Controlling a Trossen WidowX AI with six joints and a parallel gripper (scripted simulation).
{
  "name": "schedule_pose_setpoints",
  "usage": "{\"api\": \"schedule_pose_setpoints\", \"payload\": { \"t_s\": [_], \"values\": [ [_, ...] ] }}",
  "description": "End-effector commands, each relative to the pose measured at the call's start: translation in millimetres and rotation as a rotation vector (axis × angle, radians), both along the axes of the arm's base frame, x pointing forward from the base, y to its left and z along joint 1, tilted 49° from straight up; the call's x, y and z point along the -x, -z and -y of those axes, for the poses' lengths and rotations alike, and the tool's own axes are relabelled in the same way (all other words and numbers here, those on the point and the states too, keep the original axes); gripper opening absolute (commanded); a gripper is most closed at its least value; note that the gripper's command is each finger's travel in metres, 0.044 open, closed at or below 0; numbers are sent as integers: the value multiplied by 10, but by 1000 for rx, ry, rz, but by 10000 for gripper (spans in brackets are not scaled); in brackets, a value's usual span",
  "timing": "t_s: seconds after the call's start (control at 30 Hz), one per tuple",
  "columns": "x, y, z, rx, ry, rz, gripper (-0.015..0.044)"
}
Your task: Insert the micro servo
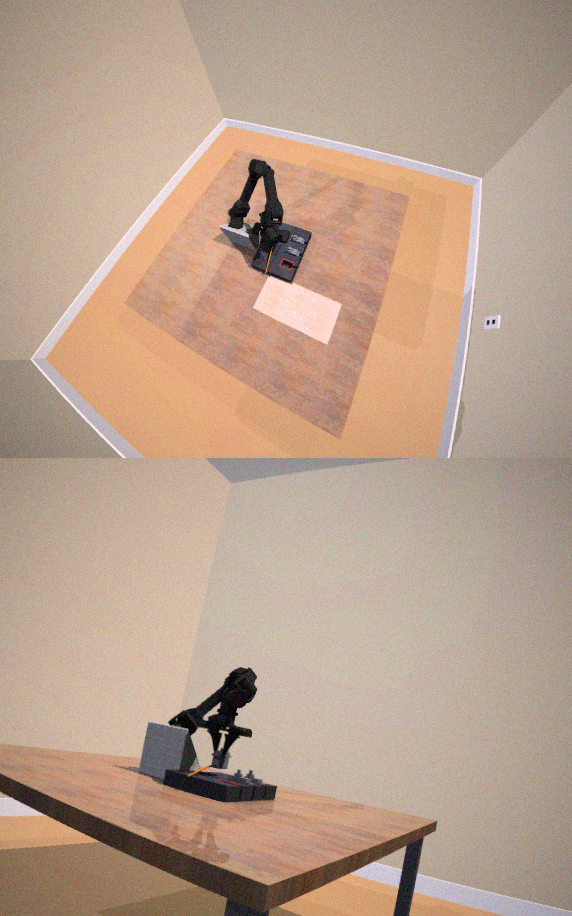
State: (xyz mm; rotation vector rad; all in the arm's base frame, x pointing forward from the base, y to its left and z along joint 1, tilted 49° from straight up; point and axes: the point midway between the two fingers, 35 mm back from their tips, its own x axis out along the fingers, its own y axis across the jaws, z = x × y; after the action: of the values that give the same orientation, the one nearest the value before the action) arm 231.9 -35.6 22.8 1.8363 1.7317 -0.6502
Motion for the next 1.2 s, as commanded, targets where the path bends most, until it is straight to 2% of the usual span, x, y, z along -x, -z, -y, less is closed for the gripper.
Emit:
{"api": "schedule_pose_setpoints", "payload": {
  "t_s": [0.0, 0.77, 1.17],
  "values": [
    [-84, -24, 11, 0, 5, 6, 0],
    [-45, 565, 544, 5, 2, 12, 0],
    [-45, 565, 544, 29, -233, 272, 0]
  ]
}}
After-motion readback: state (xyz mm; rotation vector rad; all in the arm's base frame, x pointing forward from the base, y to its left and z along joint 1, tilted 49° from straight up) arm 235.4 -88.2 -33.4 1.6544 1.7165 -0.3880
